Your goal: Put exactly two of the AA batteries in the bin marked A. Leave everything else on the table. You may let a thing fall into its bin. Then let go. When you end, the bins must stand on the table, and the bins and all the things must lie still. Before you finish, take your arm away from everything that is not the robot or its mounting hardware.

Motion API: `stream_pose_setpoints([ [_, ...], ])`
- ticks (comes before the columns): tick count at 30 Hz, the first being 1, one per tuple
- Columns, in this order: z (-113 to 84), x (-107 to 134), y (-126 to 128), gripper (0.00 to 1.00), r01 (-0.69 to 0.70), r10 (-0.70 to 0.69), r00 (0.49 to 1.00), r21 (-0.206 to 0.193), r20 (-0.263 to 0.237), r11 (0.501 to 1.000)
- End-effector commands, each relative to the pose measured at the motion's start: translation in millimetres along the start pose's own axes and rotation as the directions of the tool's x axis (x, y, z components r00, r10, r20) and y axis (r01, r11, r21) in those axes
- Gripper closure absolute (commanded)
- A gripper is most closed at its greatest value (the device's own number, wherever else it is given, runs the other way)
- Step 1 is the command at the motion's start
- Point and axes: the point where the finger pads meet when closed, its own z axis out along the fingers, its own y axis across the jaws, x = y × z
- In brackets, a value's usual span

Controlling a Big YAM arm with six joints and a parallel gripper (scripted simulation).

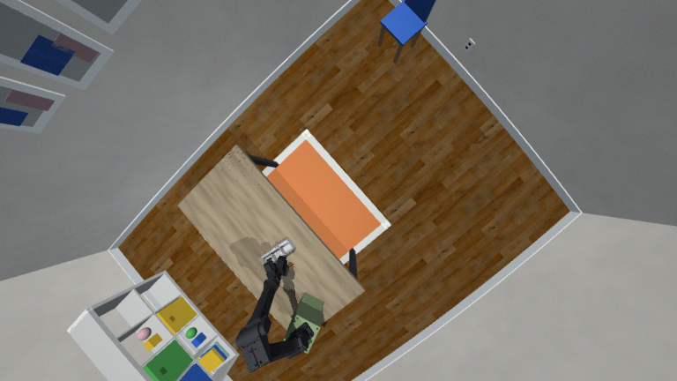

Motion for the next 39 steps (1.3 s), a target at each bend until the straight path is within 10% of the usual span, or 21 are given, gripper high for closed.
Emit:
stream_pose_setpoints([
  [1, -3.0, -4.4, 4.3, 0.91, -0.002, 0.003, 1.000, -0.009, 0.013, 1.000],
  [13, -15.8, -2.7, 6.0, 0.91, 0.001, -0.001, 1.000, -0.010, 0.014, 1.000],
  [23, -5.9, 14.9, 67.7, 0.91, 0.004, -0.004, 1.000, 0.000, 0.005, 1.000],
  [39, -7.2, 34.2, 150.5, 0.91, -0.416, 0.416, 0.909, -0.022, -0.002, 0.909],
])
